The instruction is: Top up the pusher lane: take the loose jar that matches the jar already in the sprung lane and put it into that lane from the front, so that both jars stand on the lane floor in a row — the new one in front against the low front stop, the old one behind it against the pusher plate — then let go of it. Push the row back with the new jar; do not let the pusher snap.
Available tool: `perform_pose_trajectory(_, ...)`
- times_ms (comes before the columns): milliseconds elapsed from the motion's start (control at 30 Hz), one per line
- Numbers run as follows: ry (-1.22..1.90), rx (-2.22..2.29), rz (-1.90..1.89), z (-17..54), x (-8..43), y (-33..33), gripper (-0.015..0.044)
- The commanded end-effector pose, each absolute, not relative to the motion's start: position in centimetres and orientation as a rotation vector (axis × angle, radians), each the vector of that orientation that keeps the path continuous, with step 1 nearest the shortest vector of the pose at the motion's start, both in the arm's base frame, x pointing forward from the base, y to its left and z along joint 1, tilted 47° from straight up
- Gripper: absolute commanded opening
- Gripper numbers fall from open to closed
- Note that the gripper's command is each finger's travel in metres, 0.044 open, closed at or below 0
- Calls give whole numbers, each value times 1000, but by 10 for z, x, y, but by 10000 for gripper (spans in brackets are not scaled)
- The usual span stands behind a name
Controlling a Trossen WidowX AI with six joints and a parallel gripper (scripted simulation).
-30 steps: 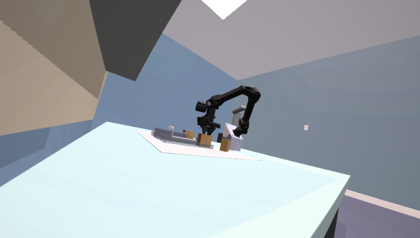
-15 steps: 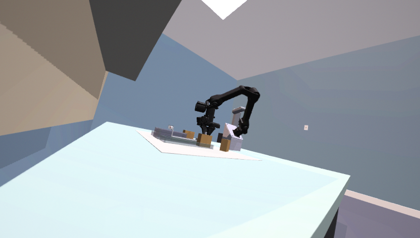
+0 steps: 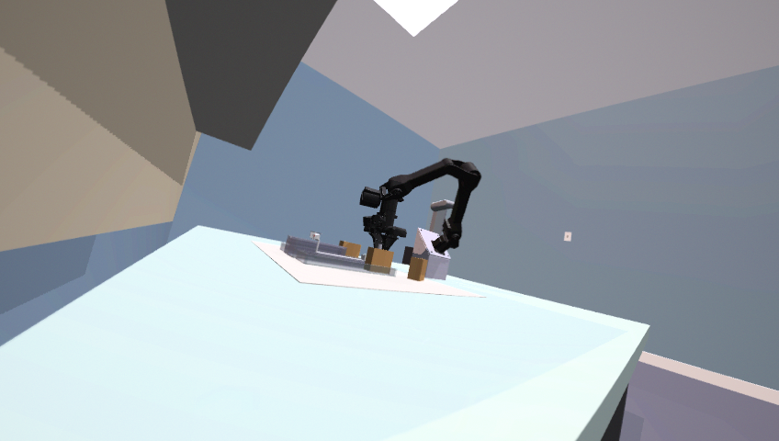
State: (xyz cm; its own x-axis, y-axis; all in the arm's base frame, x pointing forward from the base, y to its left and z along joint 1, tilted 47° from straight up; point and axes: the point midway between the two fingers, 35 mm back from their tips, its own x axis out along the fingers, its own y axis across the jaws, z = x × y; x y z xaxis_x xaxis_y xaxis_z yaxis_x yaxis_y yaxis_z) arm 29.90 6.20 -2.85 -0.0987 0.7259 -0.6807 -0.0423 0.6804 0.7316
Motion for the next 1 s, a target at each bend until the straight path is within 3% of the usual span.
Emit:
perform_pose_trajectory(0,1524,581,711,-26,308,62,0)
perform_pose_trajectory(967,1523,580,711,-25,321,62,0)
